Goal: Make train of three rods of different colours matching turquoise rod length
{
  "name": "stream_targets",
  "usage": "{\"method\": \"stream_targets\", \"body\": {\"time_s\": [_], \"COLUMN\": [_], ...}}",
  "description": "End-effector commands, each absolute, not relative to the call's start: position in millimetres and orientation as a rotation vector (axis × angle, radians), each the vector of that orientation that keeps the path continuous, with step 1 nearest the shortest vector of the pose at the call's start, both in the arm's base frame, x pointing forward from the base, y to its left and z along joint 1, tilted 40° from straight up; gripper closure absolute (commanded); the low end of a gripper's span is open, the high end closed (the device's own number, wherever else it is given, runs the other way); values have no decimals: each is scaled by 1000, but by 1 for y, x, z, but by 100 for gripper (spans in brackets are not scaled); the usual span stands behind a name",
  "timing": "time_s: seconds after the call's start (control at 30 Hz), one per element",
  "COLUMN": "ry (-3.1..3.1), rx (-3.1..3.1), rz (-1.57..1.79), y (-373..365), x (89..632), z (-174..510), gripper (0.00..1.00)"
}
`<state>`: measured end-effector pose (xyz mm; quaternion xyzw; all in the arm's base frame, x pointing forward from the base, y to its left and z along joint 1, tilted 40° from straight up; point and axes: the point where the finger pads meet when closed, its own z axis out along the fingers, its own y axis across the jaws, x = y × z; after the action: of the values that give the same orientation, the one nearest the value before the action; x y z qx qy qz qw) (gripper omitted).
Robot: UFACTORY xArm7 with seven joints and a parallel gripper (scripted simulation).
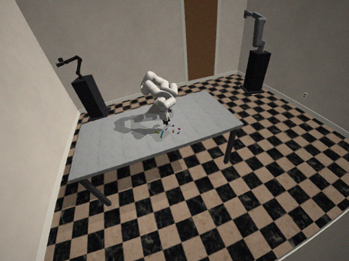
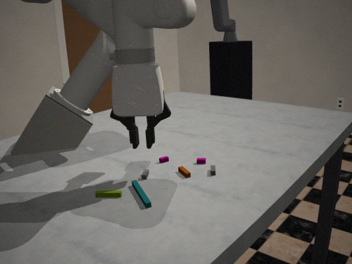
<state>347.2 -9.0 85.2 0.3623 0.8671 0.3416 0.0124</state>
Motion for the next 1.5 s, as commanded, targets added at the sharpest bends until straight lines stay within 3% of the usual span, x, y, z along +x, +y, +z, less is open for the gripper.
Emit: {"method": "stream_targets", "body": {"time_s": [0.0, 1.47], "ry": [2700, 2700], "rx": [1130, 1129], "rz": [1063, 1064], "y": [-10, 5], "x": [348, 355], "z": [86, 65], "gripper": [76, 76]}}
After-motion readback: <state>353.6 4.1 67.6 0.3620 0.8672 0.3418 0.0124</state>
